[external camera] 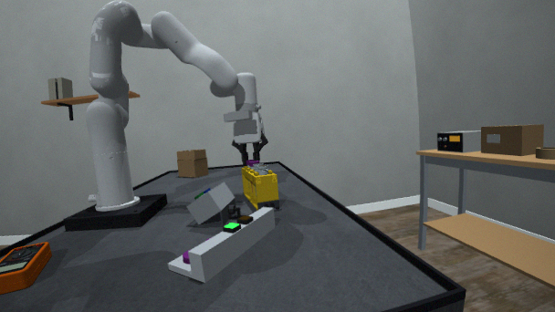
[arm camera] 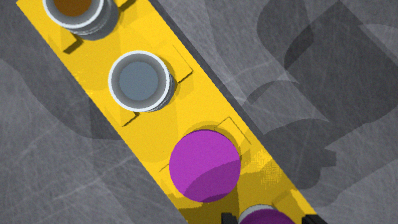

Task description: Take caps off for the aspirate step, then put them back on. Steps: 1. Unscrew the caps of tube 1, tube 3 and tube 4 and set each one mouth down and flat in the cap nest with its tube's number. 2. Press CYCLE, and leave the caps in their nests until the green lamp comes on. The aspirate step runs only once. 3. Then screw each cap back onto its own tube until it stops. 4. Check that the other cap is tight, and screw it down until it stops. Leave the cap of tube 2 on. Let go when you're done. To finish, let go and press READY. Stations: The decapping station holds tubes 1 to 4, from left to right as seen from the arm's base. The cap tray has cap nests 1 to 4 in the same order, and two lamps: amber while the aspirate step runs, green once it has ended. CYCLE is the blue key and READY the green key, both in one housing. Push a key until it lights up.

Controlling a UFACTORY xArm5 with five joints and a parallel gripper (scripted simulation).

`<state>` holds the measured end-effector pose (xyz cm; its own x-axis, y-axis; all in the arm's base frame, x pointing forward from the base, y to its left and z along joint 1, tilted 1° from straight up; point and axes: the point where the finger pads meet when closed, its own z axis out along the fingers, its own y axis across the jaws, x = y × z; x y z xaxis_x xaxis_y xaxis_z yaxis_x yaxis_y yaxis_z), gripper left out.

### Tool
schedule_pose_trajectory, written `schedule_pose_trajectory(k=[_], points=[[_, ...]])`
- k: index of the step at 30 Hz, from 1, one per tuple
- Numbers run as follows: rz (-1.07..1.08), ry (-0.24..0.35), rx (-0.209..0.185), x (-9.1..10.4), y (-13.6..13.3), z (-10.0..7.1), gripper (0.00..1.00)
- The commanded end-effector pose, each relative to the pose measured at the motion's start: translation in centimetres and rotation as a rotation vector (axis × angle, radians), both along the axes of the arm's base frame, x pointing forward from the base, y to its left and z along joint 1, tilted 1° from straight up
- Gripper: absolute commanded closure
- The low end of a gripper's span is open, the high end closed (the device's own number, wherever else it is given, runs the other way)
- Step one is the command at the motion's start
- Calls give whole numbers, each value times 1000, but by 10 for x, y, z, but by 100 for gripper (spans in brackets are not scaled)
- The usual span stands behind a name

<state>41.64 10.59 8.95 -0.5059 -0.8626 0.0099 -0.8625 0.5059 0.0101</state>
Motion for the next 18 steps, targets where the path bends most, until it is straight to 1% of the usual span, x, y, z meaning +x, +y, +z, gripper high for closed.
schedule_pose_trajectory(k=[1, 4, 5, 17, 18], points=[[-112, -2, 8, 1, 0, 1, 100], [-112, -2, 8, 1, 0, 1, 100], [-112, -2, 8, 1, 0, 1, 54], [-112, -2, 8, 1, 0, 1, 54], [-28, -2, 9, 1, 0, 1, 54]])
